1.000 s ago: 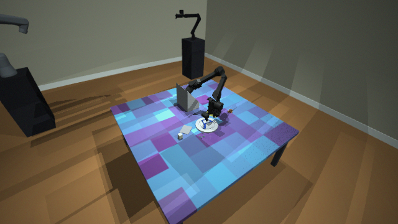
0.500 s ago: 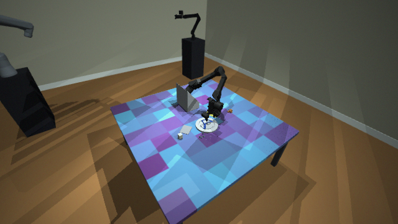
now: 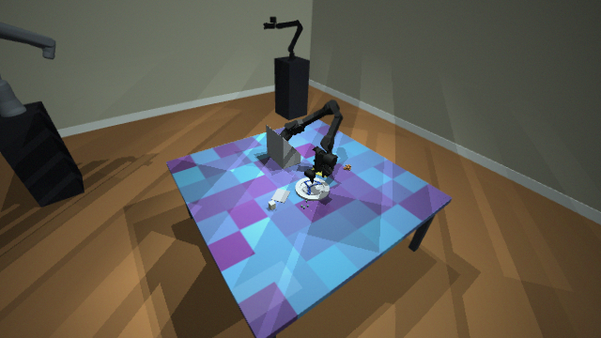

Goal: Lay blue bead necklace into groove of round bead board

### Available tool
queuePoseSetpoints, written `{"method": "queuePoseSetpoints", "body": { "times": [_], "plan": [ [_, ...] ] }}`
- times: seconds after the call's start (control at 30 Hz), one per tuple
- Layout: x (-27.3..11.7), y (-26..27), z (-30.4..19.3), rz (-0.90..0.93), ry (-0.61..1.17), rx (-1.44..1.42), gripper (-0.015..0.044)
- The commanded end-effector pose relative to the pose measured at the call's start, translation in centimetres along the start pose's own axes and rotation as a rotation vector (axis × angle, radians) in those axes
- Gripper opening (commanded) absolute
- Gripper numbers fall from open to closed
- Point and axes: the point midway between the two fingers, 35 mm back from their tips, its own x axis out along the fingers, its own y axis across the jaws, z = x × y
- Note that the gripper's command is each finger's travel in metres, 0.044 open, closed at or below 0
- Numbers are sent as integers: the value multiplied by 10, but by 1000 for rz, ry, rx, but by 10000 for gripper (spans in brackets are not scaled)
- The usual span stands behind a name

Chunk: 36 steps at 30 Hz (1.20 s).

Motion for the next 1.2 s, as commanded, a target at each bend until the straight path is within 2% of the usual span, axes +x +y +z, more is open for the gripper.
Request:
{"method": "queuePoseSetpoints", "body": {
  "times": [0.0, 0.3, 0.7, 0.9, 1.13, 1.17],
  "plan": [
    [0, 0, 0, -3, 1, -5, 440],
    [0, 0, 0, -3, 1, -5, 440],
    [-31, -65, -32, -10, 0, 340, 125],
    [-32, -68, -35, -8, 0, 362, 120],
    [-16, -68, -35, -7, 0, 362, 120],
    [-25, -68, -31, -8, -10, 348, 120]
  ]
}}
